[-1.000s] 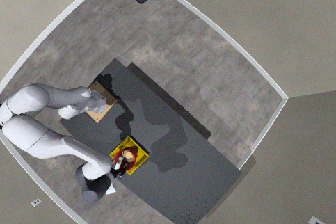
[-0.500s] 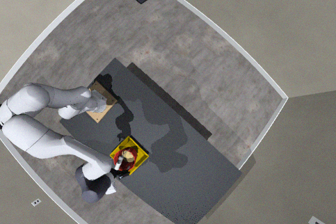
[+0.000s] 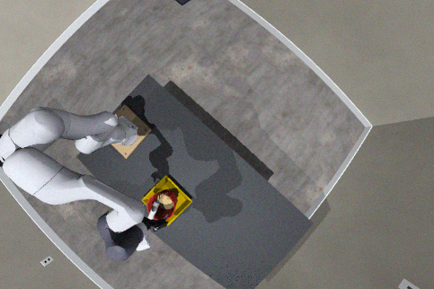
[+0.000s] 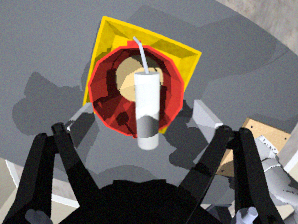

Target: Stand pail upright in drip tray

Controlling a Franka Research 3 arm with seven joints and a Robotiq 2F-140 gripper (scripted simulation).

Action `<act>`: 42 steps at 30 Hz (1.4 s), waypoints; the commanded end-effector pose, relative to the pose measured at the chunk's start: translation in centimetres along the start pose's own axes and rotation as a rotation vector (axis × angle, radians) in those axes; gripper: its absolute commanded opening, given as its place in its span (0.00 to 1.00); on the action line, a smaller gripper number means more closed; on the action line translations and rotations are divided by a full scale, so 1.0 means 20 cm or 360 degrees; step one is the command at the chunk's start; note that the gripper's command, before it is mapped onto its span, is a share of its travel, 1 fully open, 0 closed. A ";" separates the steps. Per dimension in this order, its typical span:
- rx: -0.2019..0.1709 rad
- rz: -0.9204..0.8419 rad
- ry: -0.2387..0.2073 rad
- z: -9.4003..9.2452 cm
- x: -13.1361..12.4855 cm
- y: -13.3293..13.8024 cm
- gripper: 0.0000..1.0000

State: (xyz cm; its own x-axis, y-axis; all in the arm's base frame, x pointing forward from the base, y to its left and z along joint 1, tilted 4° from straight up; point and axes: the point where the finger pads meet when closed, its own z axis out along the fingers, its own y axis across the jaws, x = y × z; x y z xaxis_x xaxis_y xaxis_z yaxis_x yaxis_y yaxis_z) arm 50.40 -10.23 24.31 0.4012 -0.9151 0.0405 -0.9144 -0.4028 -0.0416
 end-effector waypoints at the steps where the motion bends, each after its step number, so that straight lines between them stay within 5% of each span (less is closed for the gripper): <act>1: 0.0009 -0.0008 0.0001 -0.01 0.00 -0.01 1.00; 14: 0.0009 -0.0008 0.0001 -0.05 0.00 -0.01 1.00; 42: 0.0009 -0.0008 0.0001 -0.34 0.00 -0.01 1.00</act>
State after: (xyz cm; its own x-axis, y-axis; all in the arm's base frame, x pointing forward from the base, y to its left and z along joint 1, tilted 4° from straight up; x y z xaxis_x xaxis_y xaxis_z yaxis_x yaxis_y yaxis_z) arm 50.58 -10.17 30.75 0.4018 -0.9146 0.0453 -0.9128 -0.4040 -0.0601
